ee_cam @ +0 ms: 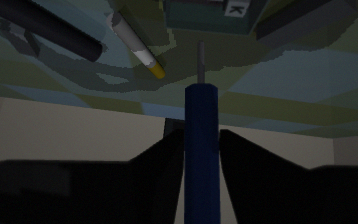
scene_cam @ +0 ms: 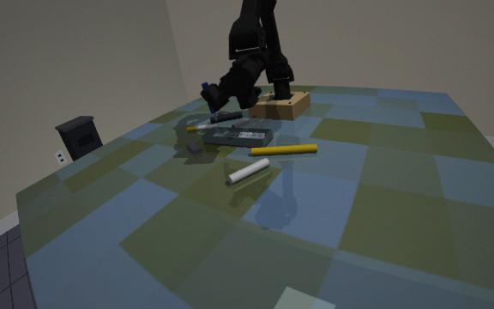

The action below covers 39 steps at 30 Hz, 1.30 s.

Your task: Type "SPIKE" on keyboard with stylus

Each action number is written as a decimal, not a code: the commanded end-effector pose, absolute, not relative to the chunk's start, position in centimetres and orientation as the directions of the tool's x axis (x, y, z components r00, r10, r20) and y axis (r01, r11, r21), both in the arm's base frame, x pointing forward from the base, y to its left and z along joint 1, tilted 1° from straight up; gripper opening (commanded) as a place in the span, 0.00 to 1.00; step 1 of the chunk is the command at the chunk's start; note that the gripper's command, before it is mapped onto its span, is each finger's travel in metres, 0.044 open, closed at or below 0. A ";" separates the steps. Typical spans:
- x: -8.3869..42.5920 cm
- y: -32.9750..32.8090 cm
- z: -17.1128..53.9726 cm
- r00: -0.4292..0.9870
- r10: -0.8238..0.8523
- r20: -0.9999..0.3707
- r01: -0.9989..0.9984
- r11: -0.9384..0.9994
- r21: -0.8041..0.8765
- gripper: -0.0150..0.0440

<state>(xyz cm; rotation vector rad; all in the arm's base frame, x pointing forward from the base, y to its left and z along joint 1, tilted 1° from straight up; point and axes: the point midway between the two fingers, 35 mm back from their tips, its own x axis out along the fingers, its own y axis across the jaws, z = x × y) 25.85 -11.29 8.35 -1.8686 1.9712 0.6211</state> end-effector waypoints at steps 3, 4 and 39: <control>25.8 -12.0 9.1 -0.055 -0.867 -0.495 -0.997 0.077 -0.024 0.25; 25.8 -12.0 9.1 -0.055 -0.867 -0.495 -0.997 0.077 -0.024 0.25; 26.0 -12.0 4.4 -0.055 -0.867 -0.495 -0.997 0.077 -0.023 0.39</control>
